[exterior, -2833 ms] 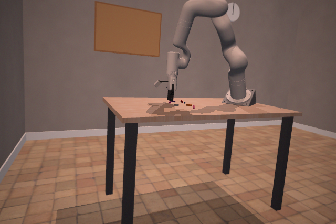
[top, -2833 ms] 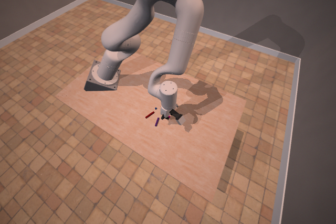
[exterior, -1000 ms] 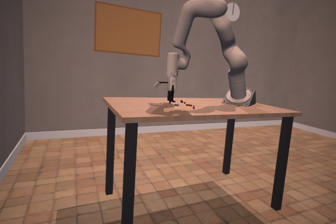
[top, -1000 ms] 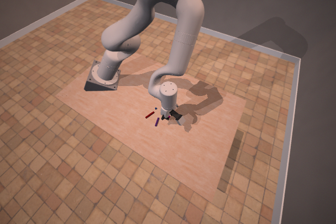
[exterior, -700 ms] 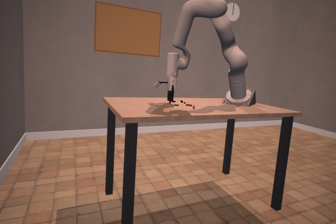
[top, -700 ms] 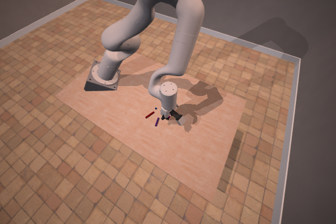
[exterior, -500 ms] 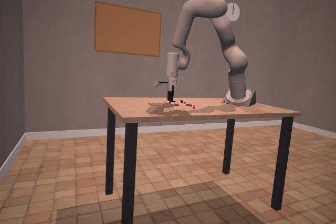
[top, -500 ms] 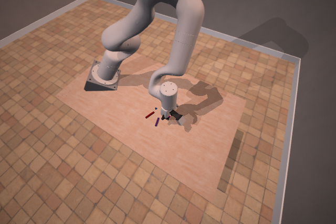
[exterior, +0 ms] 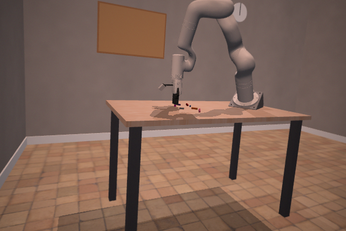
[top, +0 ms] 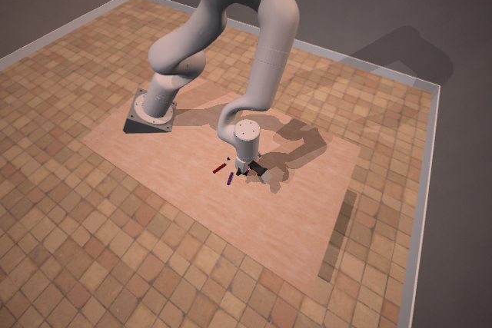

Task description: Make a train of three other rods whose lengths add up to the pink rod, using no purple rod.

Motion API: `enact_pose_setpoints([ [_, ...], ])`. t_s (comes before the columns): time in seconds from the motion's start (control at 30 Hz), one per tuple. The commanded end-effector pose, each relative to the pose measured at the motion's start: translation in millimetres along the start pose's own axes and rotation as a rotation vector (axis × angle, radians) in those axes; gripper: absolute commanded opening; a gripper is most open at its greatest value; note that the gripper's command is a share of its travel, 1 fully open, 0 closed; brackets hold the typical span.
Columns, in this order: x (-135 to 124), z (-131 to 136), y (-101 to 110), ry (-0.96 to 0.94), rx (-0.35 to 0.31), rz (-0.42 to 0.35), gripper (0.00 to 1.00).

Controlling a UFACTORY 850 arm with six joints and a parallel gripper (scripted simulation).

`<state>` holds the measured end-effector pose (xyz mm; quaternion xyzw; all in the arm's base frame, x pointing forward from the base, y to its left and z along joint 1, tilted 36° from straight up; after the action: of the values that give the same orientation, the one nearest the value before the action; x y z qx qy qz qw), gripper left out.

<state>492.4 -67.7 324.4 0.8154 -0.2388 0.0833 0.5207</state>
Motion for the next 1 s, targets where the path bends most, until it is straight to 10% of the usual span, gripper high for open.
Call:
enact_pose_setpoints([
  [0.0, 0.6, -0.1, 0.4, 0.000, 0.000, 0.001, 0.36],
  [0.97, 0.6, -0.1, -4.9, 0.000, 0.000, 0.001, 0.36],
])
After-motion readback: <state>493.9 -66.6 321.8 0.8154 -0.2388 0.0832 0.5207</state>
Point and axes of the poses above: the point where the finger pads meet when closed, its own y axis back along the fingers, its own z axis across the jaws, x = y × z, the point moved 8 cm from there along y, back along the fingers, and after that the axes turned 7 degrees about -y, right-handed, at the moved point
